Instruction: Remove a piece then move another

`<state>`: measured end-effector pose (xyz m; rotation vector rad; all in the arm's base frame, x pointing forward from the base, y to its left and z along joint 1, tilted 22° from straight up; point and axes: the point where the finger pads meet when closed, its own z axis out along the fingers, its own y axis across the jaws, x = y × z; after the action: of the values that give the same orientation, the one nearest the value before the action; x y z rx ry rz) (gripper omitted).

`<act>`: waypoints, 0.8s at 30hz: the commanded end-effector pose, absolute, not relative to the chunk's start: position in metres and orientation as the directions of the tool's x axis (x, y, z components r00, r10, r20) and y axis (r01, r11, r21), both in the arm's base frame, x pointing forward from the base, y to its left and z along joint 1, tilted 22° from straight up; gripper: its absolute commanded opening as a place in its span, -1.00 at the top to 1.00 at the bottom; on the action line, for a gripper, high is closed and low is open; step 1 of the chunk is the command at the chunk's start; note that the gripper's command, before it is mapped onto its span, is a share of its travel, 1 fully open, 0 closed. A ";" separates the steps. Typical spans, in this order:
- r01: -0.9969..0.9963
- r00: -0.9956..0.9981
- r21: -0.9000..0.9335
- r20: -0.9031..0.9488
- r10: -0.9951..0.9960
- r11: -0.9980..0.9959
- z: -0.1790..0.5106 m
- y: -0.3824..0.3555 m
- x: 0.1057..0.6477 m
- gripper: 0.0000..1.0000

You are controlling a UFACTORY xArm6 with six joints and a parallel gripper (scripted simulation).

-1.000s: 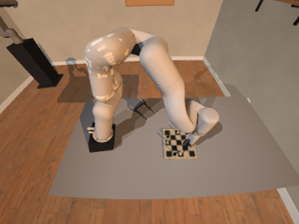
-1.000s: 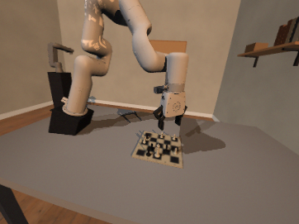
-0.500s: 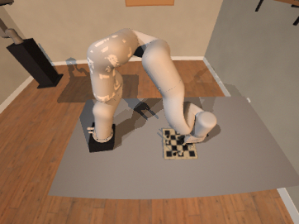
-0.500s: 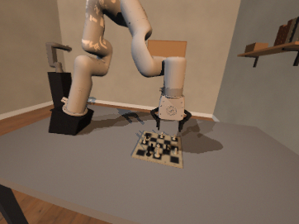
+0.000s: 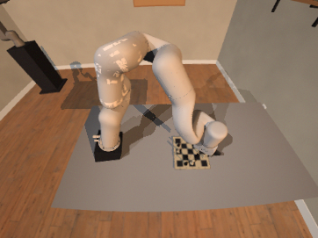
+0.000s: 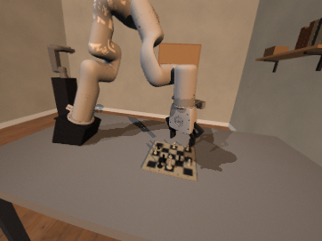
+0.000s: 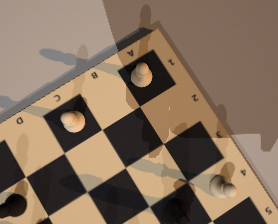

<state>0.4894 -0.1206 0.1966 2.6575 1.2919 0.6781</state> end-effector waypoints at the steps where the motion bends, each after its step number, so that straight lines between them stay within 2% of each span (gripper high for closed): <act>1: 0.537 0.727 0.201 0.383 0.570 -0.819 0.197 -0.121 0.491 -1.00; 4: 0.440 0.789 0.153 0.405 0.462 -0.885 0.196 -0.121 0.491 -1.00; 6: 0.440 0.789 0.153 0.405 0.462 -0.885 0.196 -0.121 0.491 -1.00; 7: 0.337 0.839 0.105 0.418 0.349 -0.936 0.196 -0.121 0.491 -1.00; 11: 0.211 0.882 0.050 0.421 0.212 -0.976 0.196 -0.121 0.491 -1.00; 12: 0.174 0.892 0.035 0.419 0.173 -0.984 0.196 -0.121 0.491 0.19; 19: -0.076 0.926 -0.038 0.368 -0.085 -0.996 0.196 -0.121 0.491 0.19; 24: -0.084 0.926 -0.039 0.365 -0.092 -0.996 0.196 -0.121 0.491 0.19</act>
<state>0.4903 -0.1209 0.1942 3.1285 -0.0182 0.7000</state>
